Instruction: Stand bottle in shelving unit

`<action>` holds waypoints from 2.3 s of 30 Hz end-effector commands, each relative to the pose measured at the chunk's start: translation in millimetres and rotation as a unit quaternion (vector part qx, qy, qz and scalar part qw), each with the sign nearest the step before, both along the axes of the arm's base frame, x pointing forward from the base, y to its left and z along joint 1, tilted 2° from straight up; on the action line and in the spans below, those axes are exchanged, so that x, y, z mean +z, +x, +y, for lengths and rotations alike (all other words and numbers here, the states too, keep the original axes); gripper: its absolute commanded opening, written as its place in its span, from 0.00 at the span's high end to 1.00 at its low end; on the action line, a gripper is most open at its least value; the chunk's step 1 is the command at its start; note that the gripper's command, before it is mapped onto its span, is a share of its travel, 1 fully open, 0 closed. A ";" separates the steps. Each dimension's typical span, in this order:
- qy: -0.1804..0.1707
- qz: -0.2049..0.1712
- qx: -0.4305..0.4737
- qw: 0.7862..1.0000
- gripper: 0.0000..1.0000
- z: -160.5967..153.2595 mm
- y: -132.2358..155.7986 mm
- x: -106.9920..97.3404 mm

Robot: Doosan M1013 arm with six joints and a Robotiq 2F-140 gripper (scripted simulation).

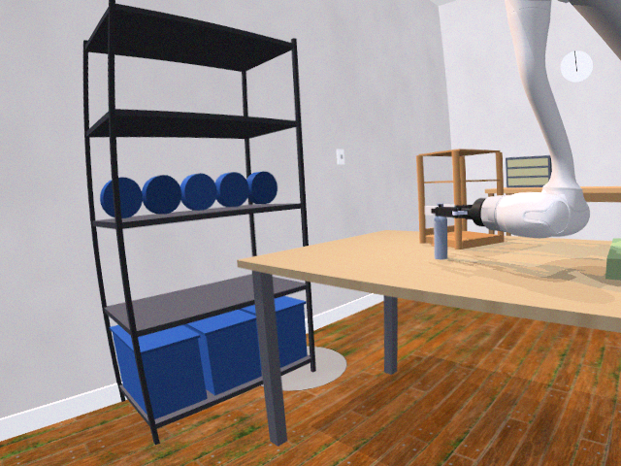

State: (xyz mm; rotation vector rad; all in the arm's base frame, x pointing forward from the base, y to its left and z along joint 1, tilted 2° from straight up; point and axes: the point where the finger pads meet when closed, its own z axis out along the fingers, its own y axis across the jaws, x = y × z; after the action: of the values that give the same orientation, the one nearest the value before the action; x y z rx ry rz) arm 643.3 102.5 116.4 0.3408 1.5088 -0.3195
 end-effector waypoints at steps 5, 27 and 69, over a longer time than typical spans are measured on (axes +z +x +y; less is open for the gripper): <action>0.000 0.000 0.000 1.000 0.65 0.1 0.7 -16.3; 0.000 0.000 0.000 1.000 0.65 0.3 1.7 -41.5; 0.000 0.000 0.000 1.000 0.65 0.3 1.8 -44.7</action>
State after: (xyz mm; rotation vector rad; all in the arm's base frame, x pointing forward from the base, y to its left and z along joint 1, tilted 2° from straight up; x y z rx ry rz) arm 645.1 102.8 71.5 0.3408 1.5085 -0.3194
